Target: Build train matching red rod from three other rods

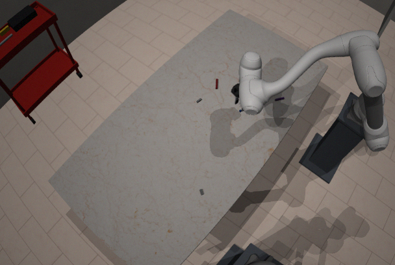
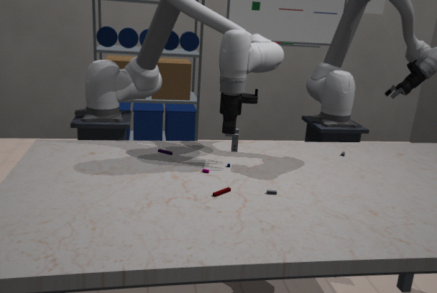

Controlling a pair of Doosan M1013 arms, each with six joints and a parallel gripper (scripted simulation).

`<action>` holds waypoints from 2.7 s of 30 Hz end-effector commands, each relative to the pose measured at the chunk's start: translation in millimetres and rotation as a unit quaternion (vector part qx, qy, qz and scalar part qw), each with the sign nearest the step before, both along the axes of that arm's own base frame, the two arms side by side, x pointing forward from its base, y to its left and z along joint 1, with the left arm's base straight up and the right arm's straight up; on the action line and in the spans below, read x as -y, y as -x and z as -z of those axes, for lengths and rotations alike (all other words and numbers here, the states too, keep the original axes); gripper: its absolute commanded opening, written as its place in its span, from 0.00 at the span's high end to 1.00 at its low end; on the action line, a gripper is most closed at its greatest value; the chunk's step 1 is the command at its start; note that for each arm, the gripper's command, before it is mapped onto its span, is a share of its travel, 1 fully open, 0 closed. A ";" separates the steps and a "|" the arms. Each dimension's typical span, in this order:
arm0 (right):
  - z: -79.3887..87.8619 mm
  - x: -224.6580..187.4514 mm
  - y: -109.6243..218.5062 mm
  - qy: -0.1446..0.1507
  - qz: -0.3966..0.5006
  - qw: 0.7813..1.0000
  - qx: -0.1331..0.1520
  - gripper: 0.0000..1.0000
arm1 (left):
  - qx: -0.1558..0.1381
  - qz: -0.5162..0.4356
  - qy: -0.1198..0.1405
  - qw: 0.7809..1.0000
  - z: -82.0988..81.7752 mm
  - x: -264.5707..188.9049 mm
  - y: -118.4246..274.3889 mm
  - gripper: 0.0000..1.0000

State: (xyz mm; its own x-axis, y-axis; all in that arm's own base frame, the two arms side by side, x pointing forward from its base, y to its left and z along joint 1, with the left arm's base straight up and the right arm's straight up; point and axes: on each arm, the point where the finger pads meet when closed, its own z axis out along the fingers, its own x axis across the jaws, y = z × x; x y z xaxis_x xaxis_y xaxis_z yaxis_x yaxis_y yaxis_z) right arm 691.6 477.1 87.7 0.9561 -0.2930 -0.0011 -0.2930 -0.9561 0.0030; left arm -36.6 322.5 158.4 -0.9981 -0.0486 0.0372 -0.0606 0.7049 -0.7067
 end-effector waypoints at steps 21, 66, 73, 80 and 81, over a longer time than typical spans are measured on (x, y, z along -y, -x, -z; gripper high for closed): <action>-0.8 15.9 4.2 -0.002 0.003 1.000 0.002 0.46 | 0.000 0.000 0.000 1.000 -0.3 -0.2 0.1 0.00; 45.1 15.6 2.3 -0.002 0.003 1.000 0.002 0.46 | 0.000 0.000 0.000 1.000 -0.3 -0.2 0.1 0.00; 48.9 15.6 2.2 -0.002 0.003 1.000 0.002 0.46 | 0.000 0.000 0.000 1.000 -0.3 -0.2 0.1 0.00; 51.0 15.6 2.1 -0.002 0.003 1.000 0.002 0.46 | 0.000 0.000 0.000 1.000 -0.3 -0.2 0.1 0.00; 51.1 15.6 2.1 -0.002 0.003 1.000 0.002 0.46 | 0.000 0.000 0.000 1.000 -0.3 -0.2 0.1 0.00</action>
